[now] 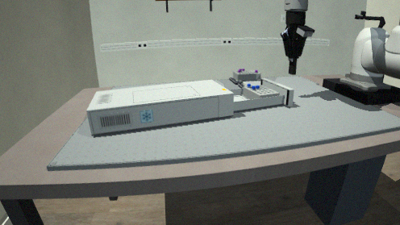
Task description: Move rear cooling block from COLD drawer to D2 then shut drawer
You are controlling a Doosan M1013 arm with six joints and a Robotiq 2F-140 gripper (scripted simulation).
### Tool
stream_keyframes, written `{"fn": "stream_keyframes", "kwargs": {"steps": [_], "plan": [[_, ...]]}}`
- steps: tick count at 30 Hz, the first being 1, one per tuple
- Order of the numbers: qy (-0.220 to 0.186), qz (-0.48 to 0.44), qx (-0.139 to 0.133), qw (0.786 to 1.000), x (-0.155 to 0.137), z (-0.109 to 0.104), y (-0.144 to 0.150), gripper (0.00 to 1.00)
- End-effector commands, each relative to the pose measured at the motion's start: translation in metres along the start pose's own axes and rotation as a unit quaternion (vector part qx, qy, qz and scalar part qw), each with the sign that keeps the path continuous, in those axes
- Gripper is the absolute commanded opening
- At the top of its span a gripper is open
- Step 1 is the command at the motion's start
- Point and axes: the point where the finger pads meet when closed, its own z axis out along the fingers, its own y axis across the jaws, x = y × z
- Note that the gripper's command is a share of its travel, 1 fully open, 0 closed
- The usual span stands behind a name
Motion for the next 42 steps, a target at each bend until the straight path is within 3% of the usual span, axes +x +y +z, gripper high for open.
{"fn": "stream_keyframes", "kwargs": {"steps": [1, 42], "plan": [[0.001, 0.001, 0.0, 1.0, 0.002, 0.006, 0.0, 0.1], [0.001, 0.001, 0.0, 1.0, 0.002, 0.055, 0.0, 0.1]]}}
